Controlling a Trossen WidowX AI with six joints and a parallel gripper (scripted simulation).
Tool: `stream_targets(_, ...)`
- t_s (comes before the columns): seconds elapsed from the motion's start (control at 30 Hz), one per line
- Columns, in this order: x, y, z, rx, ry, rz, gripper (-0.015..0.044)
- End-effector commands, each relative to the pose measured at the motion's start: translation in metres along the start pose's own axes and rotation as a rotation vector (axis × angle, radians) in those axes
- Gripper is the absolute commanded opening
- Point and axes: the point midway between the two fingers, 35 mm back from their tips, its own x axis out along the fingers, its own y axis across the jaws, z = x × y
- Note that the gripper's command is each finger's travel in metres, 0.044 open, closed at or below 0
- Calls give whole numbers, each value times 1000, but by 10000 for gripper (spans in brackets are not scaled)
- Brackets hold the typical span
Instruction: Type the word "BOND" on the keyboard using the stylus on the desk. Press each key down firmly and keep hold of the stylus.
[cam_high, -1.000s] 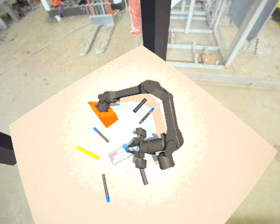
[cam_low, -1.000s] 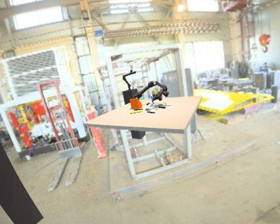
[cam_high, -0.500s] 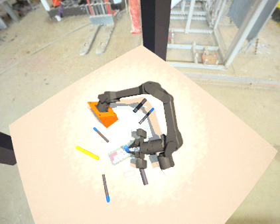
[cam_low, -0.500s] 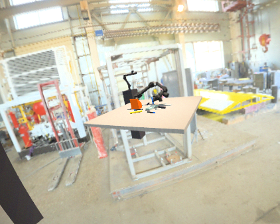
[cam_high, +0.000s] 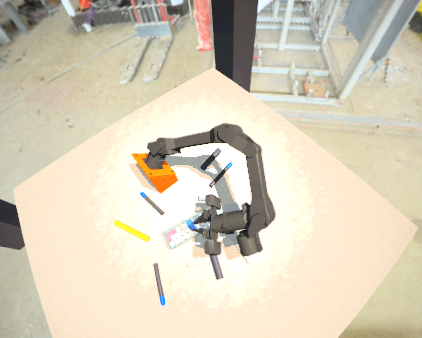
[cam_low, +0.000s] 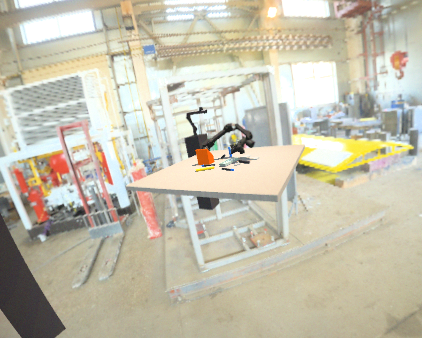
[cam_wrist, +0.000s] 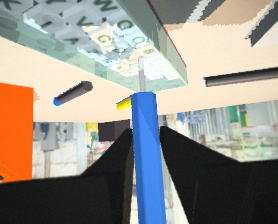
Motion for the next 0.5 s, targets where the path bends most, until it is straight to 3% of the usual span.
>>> stream_targets(0.0, 3, 0, 2, 4, 1, 6, 81)
stream_targets(0.47, 5, 0, 6, 4, 1, 6, 81)
